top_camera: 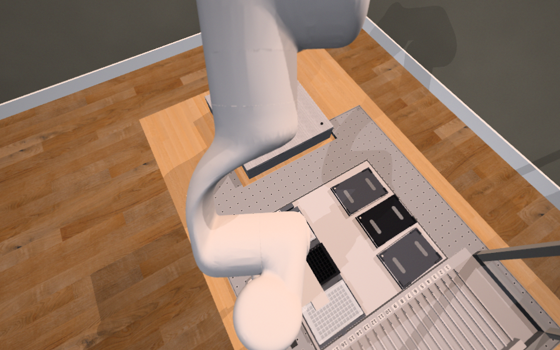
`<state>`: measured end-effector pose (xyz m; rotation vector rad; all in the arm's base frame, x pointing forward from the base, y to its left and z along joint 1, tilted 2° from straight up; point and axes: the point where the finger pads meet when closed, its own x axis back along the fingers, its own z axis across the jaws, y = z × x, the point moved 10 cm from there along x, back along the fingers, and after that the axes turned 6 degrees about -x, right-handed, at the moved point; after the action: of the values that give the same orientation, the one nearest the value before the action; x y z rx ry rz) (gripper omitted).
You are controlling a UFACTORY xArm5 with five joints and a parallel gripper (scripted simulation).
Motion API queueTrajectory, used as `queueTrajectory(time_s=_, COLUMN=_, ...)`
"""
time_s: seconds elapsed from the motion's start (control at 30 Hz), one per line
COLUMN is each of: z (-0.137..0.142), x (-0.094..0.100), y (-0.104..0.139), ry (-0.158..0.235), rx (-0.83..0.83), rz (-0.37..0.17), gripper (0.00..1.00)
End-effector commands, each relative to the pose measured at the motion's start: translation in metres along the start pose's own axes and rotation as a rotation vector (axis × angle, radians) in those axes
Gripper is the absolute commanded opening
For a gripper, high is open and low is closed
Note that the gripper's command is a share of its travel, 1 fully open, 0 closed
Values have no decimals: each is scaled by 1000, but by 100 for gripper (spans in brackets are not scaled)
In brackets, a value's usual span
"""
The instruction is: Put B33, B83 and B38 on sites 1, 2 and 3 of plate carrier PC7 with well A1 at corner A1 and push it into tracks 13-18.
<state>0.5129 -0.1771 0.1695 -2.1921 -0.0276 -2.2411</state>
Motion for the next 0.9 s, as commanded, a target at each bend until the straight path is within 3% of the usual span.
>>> queueTrajectory(time_s=0.0, z=0, x=8, y=2, ry=10, rx=0, rz=16, gripper=100)
queueTrajectory(time_s=0.2, z=0, x=17, y=2, ry=10, rx=0, rz=16, gripper=100)
queueTrajectory(time_s=0.6, z=0, x=17, y=2, ry=10, rx=0, rz=16, gripper=100)
queueTrajectory(time_s=0.63, z=-5, x=17, y=0, ry=10, rx=-33, rz=16, gripper=81)
queueTrajectory(time_s=0.87, z=-37, x=17, y=-13, ry=7, rx=-267, rz=17, gripper=81)
